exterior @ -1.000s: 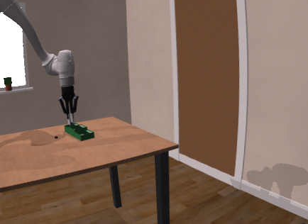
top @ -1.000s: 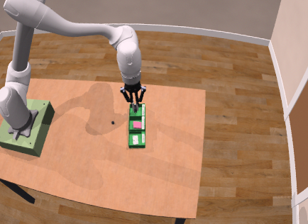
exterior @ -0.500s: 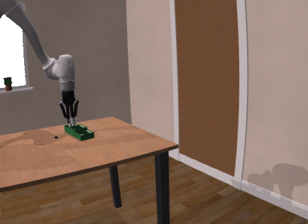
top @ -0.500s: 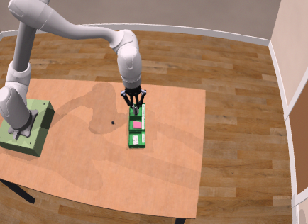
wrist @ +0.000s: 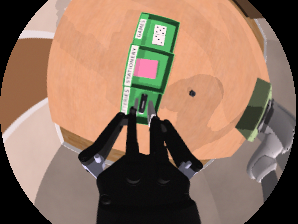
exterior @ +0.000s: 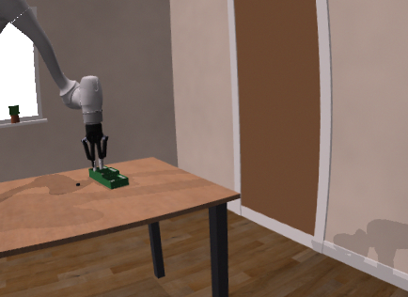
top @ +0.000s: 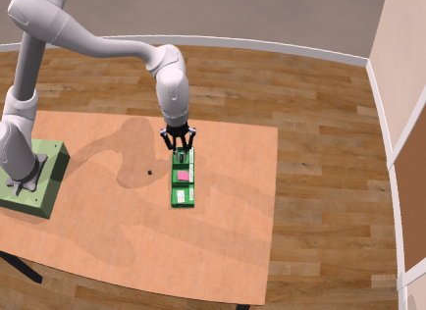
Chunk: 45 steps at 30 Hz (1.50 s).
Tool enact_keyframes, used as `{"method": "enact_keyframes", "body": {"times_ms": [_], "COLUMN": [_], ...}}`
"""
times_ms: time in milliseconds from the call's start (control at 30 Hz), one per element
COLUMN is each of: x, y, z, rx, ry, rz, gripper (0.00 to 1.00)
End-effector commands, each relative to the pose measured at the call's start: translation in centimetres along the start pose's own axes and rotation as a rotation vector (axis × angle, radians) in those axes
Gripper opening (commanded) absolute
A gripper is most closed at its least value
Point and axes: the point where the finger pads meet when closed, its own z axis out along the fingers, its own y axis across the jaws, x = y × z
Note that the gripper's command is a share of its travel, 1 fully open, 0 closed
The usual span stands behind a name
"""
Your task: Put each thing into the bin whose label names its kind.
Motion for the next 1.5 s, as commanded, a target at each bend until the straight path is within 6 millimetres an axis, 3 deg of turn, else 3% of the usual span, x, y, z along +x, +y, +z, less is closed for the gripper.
{"method": "enact_keyframes", "body": {"times_ms": [0, 533, 1333, 1467], "x": [0.0, 0.0, 0.0, 0.0], "y": [0.0, 0.0, 0.0, 0.0], "z": [0.0, 0.0, -2.9, -4.9], "rx": [0.000, 0.000, 0.000, 0.000], "ry": [0.000, 0.000, 0.000, 0.000], "rz": [0.000, 0.000, 0.000, 0.000], "gripper": [0.17, 0.17, 0.17, 0.17]}}
